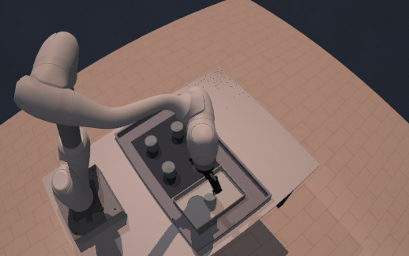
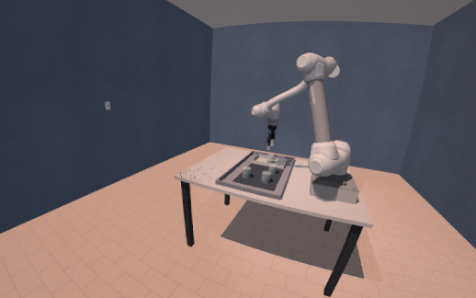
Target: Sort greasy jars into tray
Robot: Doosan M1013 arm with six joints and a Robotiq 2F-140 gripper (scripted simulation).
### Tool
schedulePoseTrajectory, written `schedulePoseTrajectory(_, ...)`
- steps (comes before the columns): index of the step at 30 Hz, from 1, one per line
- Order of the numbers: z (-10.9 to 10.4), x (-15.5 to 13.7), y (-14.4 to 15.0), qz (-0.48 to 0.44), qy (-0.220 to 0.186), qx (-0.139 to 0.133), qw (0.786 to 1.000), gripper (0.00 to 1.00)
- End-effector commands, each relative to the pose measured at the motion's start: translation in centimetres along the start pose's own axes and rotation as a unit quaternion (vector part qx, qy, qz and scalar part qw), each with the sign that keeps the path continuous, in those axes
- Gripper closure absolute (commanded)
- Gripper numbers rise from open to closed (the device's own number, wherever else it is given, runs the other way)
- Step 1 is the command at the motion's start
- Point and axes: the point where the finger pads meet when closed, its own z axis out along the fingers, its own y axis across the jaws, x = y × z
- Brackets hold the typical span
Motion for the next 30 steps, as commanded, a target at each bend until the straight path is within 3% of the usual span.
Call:
schedulePoseTrajectory(1, 0.0, -0.6, 2.6, 0.000, 0.000, 0.000, 1.000, 0.00)
schedulePoseTrajectory(5, 0.0, -1.0, 4.2, 0.000, 0.000, 0.000, 1.000, 0.00)
schedulePoseTrajectory(20, 0.0, -3.8, 16.3, 0.000, 0.000, 0.000, 1.000, 0.00)
schedulePoseTrajectory(22, 0.0, -3.8, 16.3, 0.000, 0.000, 0.000, 1.000, 0.00)
schedulePoseTrajectory(30, 0.0, -5.3, 22.8, 0.000, 0.000, 0.000, 1.000, 0.00)
